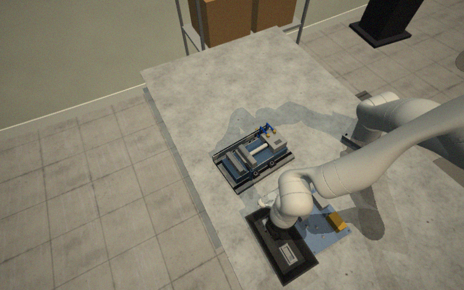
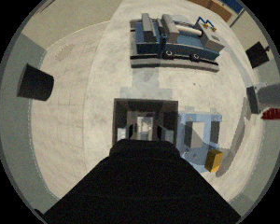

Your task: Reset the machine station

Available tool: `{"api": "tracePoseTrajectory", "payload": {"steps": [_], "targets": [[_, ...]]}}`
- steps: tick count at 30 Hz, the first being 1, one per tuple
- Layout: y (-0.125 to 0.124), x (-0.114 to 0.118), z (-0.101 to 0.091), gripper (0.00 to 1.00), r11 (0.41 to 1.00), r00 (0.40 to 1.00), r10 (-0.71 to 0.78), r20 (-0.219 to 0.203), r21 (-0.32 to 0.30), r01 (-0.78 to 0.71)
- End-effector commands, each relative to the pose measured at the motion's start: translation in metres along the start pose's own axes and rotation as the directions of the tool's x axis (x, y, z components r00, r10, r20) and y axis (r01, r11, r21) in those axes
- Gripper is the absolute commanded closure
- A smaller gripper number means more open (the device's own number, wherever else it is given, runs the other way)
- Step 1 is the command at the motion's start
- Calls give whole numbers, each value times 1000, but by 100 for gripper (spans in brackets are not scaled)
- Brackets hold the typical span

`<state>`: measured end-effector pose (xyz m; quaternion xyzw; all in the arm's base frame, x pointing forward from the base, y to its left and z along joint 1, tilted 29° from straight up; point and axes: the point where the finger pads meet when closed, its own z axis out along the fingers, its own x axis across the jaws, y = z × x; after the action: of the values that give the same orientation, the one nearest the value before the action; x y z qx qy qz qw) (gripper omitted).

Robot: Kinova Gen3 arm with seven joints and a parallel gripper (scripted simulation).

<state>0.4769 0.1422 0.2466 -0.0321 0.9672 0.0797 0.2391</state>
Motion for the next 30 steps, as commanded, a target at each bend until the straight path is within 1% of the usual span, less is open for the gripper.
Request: {"api": "tracePoseTrajectory", "payload": {"steps": [1, 6, 8, 23, 25, 30], "targets": [[4, -1, -6, 0, 1000, 1000, -4, 3, -7, 4], [3, -1, -25, 0, 1000, 1000, -4, 3, -7, 4], [3, -1, -25, 0, 1000, 1000, -4, 3, -7, 4], [3, 0, -106, 0, 1000, 1000, -4, 3, -7, 4], [3, 0, -106, 0, 1000, 1000, -4, 3, -7, 4], [3, 0, -126, 0, 1000, 1000, -4, 3, -7, 4]]}}
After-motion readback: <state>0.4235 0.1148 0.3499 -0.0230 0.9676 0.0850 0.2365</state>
